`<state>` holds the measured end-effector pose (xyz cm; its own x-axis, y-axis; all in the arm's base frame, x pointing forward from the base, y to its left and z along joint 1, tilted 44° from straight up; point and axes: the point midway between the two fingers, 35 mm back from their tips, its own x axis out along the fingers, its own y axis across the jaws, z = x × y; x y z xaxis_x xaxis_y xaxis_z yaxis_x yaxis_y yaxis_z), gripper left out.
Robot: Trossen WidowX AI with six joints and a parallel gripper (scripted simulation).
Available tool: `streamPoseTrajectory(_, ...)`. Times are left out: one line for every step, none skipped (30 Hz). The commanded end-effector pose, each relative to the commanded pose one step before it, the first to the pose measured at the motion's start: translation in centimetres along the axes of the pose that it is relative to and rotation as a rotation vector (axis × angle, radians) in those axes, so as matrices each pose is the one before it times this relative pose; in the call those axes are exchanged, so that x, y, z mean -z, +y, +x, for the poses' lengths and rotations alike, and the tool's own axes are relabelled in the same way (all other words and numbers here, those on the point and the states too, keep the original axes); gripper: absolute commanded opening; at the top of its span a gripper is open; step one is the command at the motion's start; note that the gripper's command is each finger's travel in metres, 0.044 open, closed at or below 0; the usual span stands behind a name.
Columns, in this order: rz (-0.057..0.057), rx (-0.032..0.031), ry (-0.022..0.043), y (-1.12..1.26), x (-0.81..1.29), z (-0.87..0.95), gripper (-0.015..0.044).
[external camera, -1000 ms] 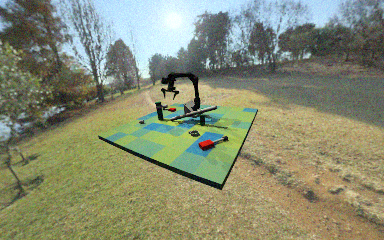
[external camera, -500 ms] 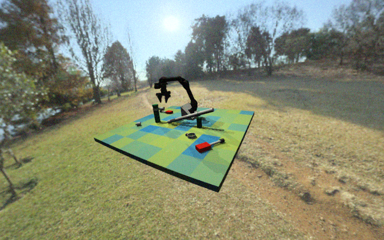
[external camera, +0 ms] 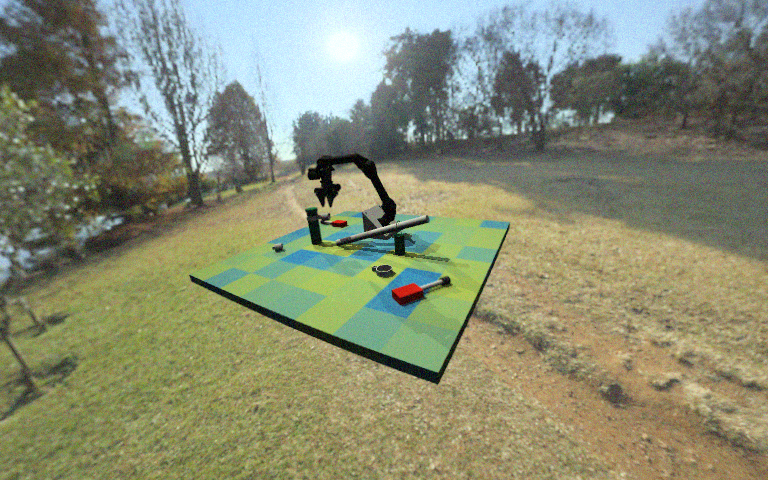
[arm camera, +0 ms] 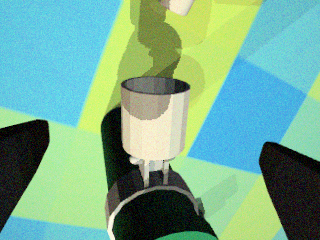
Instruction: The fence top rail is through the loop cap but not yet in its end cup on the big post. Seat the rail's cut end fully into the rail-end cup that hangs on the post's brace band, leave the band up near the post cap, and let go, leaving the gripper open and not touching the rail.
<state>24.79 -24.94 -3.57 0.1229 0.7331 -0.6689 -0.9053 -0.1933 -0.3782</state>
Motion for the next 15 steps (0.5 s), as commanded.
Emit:
streamPoseTrajectory(-0.0105, -0.00084, -0.01071, 0.437, -0.069, 1.462, 0.0440)
streamPoseTrajectory(0.0000, 0.00000, 0.00000, 0.000, 0.000, 0.000, 0.0440)
streamPoseTrajectory(-0.0002, 0.00008, -0.00012, -0.001, 0.003, 0.027, 0.0440)
streamPoseTrajectory(-0.0004, 0.00017, -0.00025, -0.003, 0.006, 0.054, 0.0440)
streamPoseTrajectory(-0.0006, 0.00024, -0.00036, -0.004, 0.009, 0.080, 0.0440)
streamPoseTrajectory(-0.0009, 0.00032, -0.00048, -0.005, 0.012, 0.105, 0.0440)
streamPoseTrajectory(-0.0011, 0.00040, -0.00060, -0.006, 0.014, 0.131, 0.0440)
streamPoseTrajectory(-0.0012, 0.00047, -0.00070, -0.007, 0.016, 0.153, 0.0440)
streamPoseTrajectory(-0.0013, 0.00050, -0.00075, -0.007, 0.016, 0.163, 0.0440)
streamPoseTrajectory(-0.0013, 0.00050, -0.00076, -0.006, 0.016, 0.164, 0.0440)
streamPoseTrajectory(-0.0013, 0.00050, -0.00076, -0.006, 0.015, 0.164, 0.0440)
streamPoseTrajectory(-0.0013, 0.00050, -0.00077, -0.005, 0.014, 0.165, 0.0440)
streamPoseTrajectory(-0.0013, 0.00050, -0.00077, -0.005, 0.013, 0.165, 0.0440)
streamPoseTrajectory(-0.0013, 0.00050, -0.00077, -0.004, 0.012, 0.165, 0.0440)
streamPoseTrajectory(-0.0013, 0.00050, -0.00078, -0.004, 0.012, 0.165, 0.0440)
